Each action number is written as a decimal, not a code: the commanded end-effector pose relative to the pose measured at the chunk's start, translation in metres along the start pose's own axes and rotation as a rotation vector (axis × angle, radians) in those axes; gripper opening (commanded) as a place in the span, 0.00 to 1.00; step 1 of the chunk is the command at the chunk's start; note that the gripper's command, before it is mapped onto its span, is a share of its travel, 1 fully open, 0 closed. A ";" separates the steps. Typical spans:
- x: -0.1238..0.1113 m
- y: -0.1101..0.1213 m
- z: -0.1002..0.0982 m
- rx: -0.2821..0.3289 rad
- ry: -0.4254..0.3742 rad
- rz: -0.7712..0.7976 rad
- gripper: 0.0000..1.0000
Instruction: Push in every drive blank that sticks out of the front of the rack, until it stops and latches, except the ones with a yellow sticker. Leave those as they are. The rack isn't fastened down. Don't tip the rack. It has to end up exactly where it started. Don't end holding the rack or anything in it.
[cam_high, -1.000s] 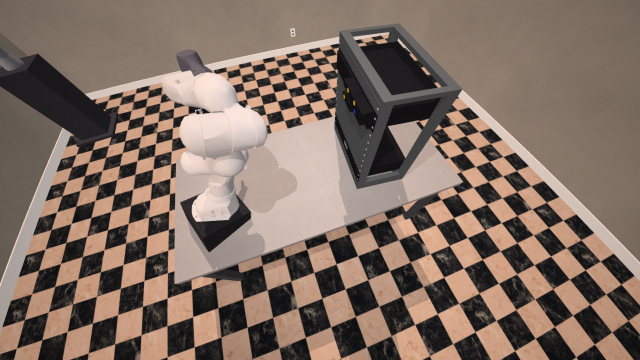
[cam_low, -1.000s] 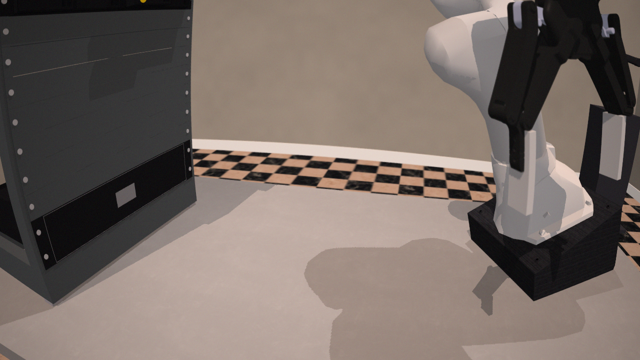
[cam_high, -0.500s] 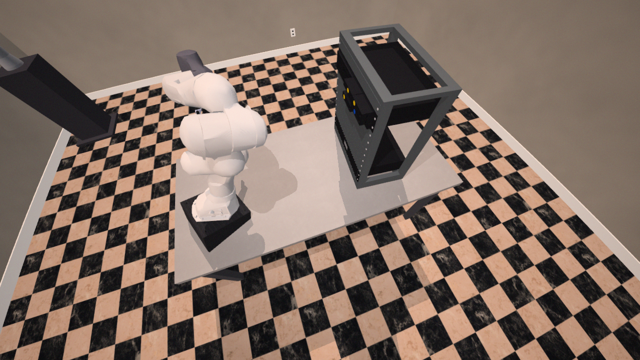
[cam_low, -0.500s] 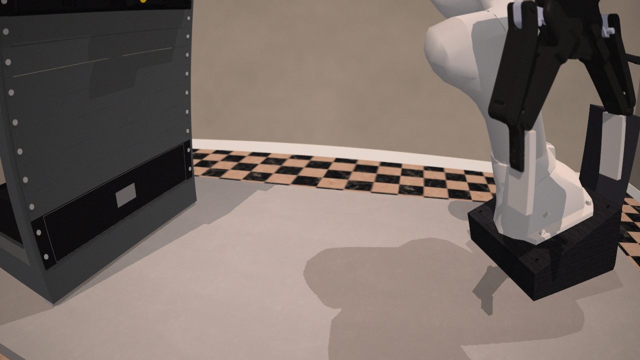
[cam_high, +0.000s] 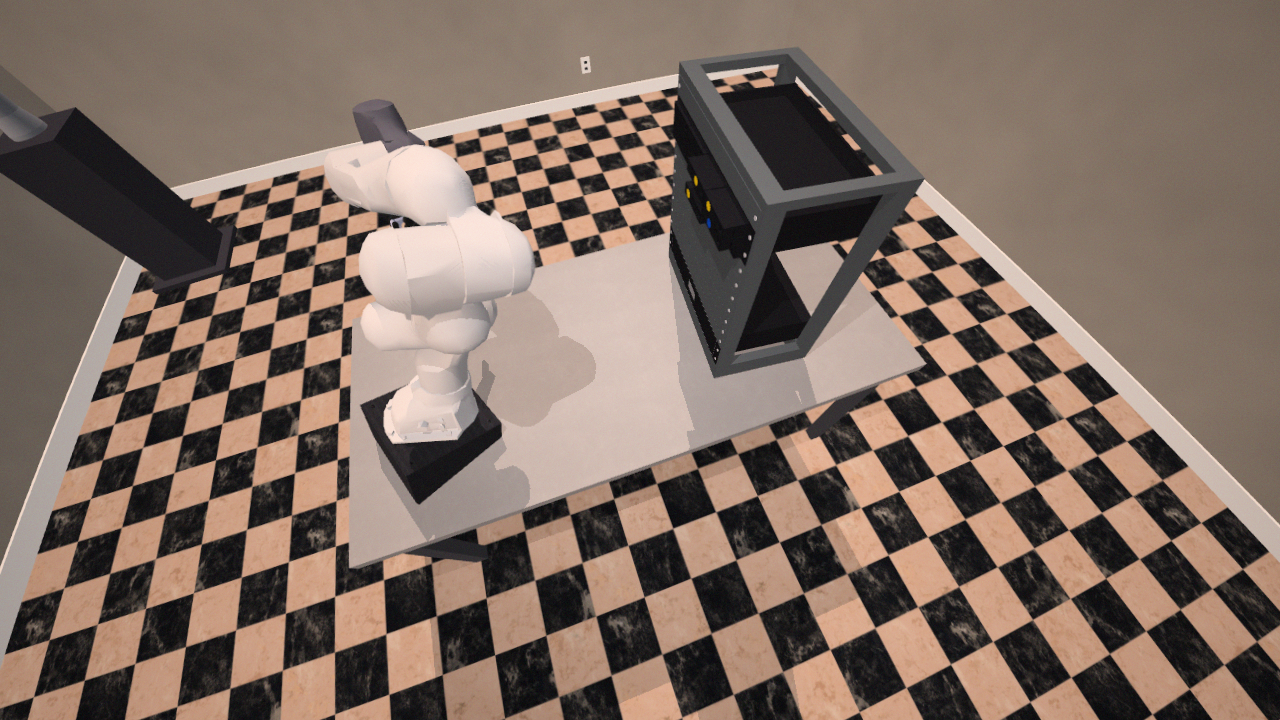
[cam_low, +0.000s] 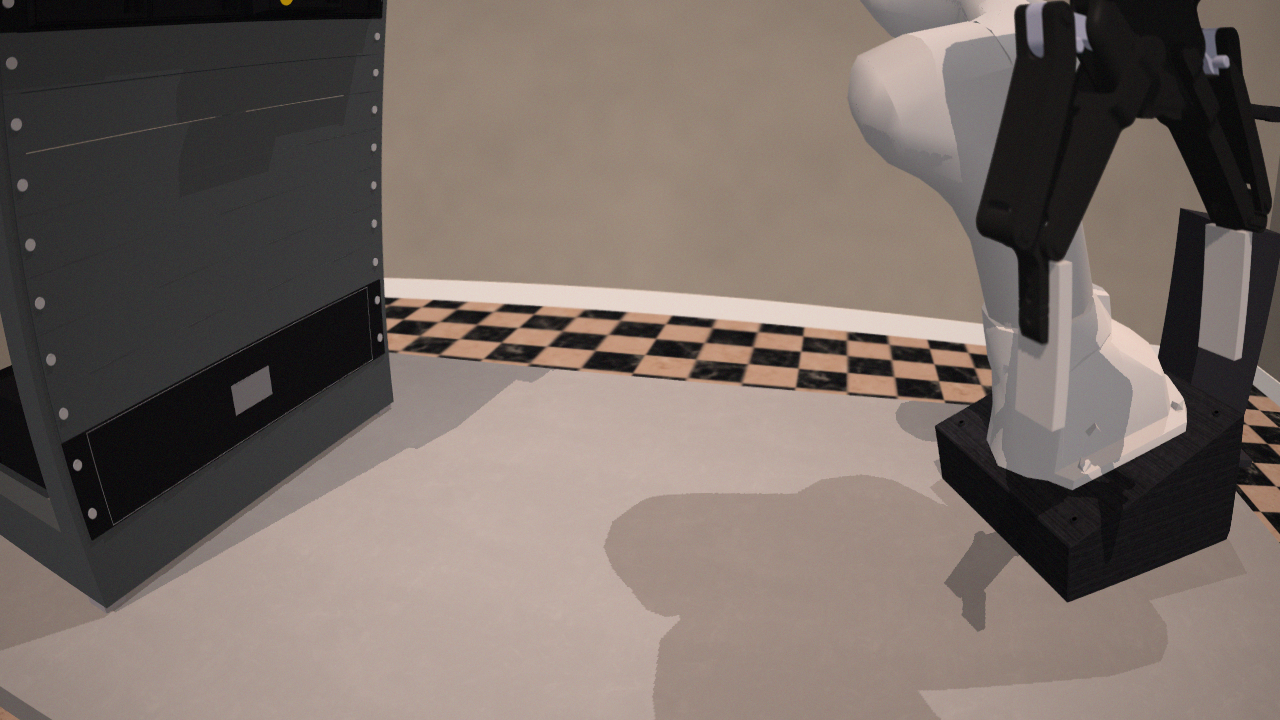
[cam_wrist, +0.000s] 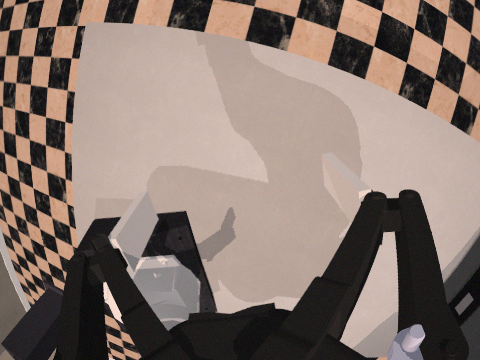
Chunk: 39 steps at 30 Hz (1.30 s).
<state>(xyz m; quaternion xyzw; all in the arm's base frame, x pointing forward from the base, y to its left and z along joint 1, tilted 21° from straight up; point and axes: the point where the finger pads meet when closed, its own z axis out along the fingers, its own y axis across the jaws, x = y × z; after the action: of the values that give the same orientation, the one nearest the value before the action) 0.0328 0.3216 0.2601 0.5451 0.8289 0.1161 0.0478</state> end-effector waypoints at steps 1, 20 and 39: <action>0.000 0.000 0.000 0.000 0.000 0.000 1.00; -0.001 0.008 0.000 -0.015 0.003 0.013 1.00; -0.025 0.098 -0.009 -0.198 0.033 0.161 1.00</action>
<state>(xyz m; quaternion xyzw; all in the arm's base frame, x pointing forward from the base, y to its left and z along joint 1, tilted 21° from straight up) 0.1074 0.3283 0.2832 0.5881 0.7845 0.1825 0.0736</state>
